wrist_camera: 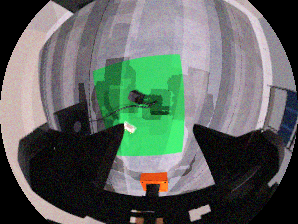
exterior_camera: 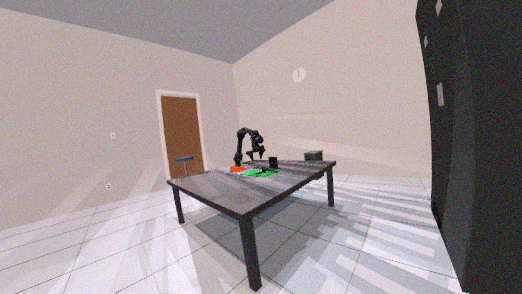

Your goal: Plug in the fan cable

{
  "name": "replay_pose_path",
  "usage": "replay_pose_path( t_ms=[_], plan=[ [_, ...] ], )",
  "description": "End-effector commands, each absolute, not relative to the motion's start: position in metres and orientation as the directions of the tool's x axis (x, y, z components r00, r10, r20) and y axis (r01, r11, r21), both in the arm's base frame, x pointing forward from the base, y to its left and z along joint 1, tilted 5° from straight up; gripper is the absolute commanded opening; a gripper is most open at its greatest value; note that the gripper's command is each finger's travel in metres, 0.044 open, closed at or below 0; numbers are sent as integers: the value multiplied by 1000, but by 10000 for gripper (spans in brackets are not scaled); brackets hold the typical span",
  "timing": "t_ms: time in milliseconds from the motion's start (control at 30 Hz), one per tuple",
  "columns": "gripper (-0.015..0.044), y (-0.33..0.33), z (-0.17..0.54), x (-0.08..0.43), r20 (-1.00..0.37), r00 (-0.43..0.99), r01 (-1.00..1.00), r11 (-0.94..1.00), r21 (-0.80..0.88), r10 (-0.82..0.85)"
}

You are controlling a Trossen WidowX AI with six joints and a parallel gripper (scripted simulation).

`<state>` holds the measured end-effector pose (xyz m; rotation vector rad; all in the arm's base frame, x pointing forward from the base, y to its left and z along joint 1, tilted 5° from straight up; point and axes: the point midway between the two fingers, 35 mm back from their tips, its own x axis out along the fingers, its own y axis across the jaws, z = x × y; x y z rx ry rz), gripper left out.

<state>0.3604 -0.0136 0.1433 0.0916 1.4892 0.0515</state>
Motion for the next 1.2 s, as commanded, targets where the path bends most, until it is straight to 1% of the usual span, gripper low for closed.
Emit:
replay_pose_path(
  t_ms=[0, 233, 433, 667, 867, 933, 1167],
  plan=[
    [440, 9, 162, 374, -994, 82, 713, 692, 111, 75],
    [440, 17, 169, 377, -994, 84, 898, 427, 107, 72],
    [440, 24, 175, 379, -994, 87, 981, 166, 97, 69],
    [440, 32, 182, 381, -994, 90, 985, -154, 79, 66],
    [440, 37, 186, 382, -994, 91, 904, -423, 56, 65],
    [440, 38, 186, 382, -994, 92, 889, -456, 52, 65],
    [440, 38, 186, 382, -994, 92, 889, -456, 52, 65]
  ],
)
